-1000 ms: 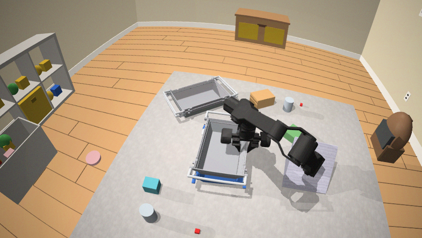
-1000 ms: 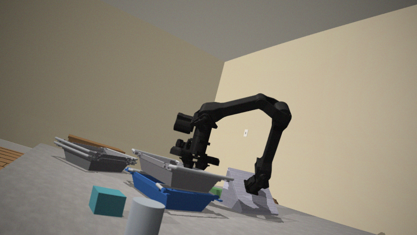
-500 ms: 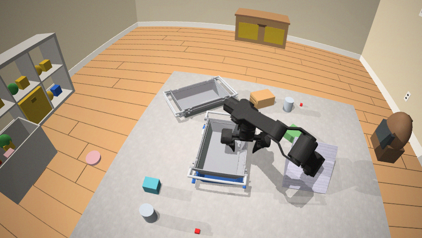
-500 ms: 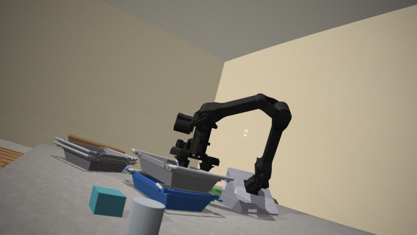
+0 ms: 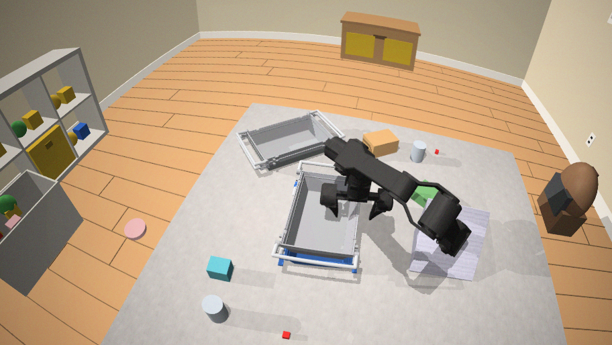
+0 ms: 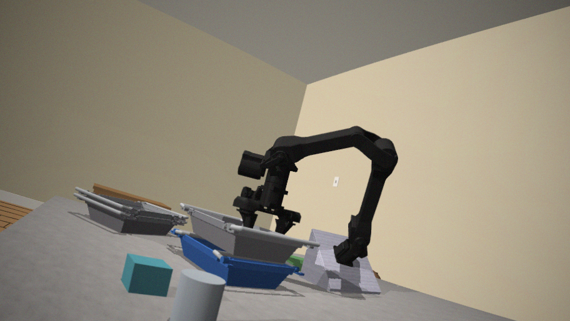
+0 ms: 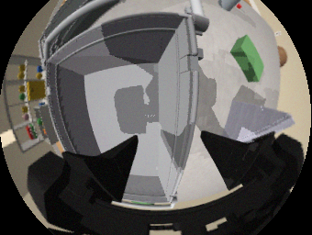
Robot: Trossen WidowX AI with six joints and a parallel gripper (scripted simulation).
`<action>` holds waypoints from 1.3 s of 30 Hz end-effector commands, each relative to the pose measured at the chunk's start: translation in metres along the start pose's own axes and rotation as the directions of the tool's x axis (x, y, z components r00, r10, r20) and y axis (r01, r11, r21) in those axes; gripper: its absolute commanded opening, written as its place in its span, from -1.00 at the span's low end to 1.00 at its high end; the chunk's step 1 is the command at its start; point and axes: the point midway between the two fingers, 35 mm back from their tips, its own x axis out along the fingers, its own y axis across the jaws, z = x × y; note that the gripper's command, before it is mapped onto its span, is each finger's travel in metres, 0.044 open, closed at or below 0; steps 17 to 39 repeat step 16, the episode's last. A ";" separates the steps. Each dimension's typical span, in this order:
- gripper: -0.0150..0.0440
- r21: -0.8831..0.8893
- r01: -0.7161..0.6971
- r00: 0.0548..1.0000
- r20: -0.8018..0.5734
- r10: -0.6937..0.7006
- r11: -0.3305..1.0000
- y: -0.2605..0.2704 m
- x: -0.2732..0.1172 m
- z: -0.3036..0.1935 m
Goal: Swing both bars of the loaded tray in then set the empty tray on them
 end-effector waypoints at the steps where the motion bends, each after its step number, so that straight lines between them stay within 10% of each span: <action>1: 1.00 -0.005 -0.001 1.000 0.008 0.001 1.000 0.003 -0.019 0.003; 15: 1.00 -0.006 0.000 1.000 0.003 0.000 1.000 -0.001 -0.098 0.001; 39: 1.00 -0.006 0.000 1.000 0.003 0.000 1.000 -0.001 -0.099 0.001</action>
